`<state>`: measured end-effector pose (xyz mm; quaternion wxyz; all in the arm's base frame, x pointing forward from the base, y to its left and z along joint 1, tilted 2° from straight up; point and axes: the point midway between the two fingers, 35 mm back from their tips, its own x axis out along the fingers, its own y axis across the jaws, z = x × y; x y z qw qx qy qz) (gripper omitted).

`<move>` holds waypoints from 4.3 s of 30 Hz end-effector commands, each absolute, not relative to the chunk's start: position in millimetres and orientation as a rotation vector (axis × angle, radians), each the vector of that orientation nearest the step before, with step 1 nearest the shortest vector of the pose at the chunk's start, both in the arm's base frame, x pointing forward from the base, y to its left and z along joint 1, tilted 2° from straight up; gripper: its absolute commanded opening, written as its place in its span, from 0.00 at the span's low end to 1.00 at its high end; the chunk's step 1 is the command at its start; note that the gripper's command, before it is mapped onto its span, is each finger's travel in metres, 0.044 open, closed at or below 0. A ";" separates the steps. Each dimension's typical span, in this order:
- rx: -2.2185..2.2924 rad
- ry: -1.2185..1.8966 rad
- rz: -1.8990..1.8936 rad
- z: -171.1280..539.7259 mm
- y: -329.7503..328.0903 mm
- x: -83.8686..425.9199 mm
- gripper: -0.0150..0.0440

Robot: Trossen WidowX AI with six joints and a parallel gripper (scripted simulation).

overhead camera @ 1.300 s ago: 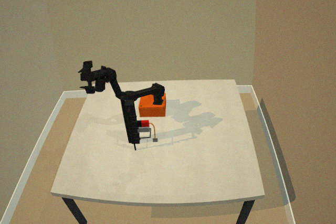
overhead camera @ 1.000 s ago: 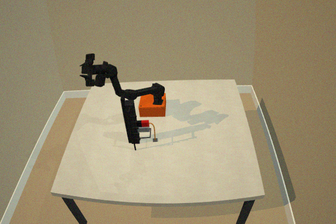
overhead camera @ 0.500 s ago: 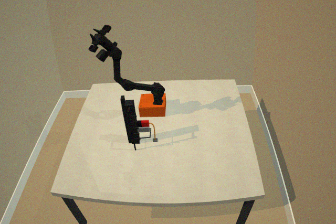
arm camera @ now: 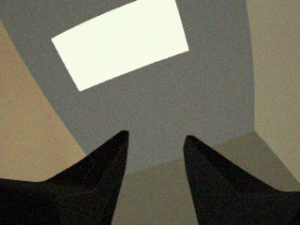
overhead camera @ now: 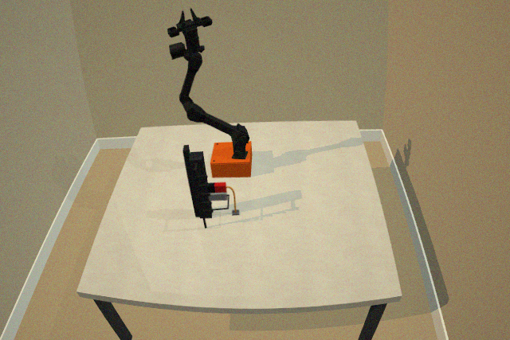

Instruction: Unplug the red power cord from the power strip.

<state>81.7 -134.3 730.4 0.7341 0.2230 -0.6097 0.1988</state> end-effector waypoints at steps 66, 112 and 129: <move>-1.519 0.905 1.259 140.2 86.3 335.1 0.53; -1.392 1.107 1.373 105.8 10.6 323.0 0.53; -1.390 1.107 1.370 101.1 10.7 323.4 0.29</move>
